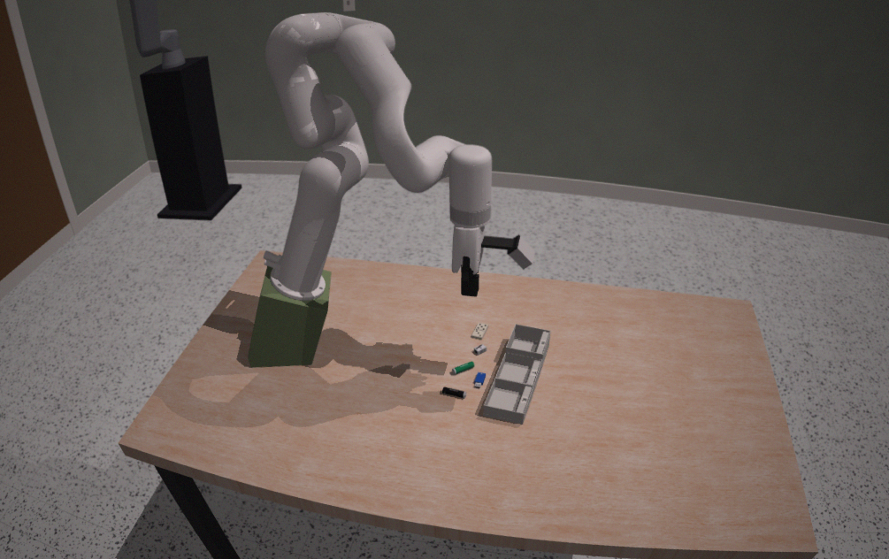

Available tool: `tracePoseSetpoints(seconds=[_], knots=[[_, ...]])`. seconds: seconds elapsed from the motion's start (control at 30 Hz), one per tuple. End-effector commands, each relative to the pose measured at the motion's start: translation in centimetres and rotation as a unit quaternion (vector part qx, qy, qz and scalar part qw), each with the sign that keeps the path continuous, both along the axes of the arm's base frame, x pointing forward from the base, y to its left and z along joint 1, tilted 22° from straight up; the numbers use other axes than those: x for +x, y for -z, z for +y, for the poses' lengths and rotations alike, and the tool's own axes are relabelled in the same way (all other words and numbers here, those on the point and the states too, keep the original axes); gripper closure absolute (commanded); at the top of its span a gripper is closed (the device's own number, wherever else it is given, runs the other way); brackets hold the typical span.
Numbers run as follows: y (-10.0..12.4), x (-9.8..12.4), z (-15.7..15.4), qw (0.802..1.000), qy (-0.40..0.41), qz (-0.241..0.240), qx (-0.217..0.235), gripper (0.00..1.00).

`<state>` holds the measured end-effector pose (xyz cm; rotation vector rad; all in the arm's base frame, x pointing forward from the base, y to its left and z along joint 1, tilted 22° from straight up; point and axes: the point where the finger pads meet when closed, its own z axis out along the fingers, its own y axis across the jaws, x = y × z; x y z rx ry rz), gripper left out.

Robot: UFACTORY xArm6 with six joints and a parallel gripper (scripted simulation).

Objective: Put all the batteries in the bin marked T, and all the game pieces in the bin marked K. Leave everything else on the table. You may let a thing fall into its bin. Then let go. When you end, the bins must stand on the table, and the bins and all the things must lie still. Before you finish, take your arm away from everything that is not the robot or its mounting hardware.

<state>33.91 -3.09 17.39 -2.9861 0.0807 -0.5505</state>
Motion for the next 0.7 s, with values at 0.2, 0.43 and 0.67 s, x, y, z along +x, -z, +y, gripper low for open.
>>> tracePoseSetpoints(seconds=[0.2, 0.43, 0.67], knots=[[2.6, 4.2, -3.2, 0.998, 0.066, 0.005, 0.025, 0.93], [5.3, 8.2, -6.4, 0.998, 0.066, 0.005, 0.025, 0.93], [7.3, 11.1, -8.6, 0.998, 0.066, 0.005, 0.025, 0.93]])
